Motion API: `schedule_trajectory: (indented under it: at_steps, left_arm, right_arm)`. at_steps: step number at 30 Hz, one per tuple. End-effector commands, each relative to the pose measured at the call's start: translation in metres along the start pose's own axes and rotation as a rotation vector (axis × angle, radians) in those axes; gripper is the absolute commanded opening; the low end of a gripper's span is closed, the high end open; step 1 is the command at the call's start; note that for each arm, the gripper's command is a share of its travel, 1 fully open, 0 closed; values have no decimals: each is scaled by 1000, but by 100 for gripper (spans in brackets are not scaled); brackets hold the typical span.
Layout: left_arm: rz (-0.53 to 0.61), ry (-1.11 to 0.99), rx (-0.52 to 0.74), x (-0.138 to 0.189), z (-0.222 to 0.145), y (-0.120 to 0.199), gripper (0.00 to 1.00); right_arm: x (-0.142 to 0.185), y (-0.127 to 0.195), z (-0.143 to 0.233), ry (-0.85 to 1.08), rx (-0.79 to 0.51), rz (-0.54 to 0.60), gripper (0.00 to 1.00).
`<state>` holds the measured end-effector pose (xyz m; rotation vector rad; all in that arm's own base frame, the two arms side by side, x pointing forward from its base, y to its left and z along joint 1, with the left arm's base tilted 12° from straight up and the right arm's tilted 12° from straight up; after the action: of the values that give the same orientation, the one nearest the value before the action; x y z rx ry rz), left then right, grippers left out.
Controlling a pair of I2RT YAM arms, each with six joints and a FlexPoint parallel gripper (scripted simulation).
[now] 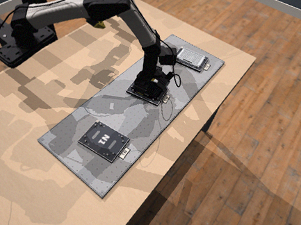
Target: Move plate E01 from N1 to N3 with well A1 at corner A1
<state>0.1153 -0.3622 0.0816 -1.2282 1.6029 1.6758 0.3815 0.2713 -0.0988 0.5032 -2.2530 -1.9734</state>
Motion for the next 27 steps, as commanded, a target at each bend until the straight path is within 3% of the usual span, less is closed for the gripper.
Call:
schedule_trajectory:
  at_steps: [1, 8, 15, 27]
  left_arm:
    - [-4, 10, 9, -1, -2, 4, 100]
    - [-4, 10, 9, -1, -2, 4, 100]
    - [-4, 10, 9, -1, -2, 4, 100]
    - [-4, 10, 9, -1, -2, 4, 100]
  right_arm:
    - [-1, 30, 7, 7, 1, -24, 100]
    - [0, 57, 5, 7, 4, -25, 100]
    - [-9, 56, 9, 72, -16, -126, 100]
    - [24, 93, -9, 374, -48, -407, 100]
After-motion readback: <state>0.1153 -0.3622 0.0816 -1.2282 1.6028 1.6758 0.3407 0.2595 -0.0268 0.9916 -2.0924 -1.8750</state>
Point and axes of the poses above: on each arm, the point where the finger pads meet when closed, its own y axis back along the fingers, its own z axis across the jaws, x = y × z, the point moved 8 cm from there along y, back along the fingers, and after that the axes turned 11 degrees about y, right-handed, at the moved point
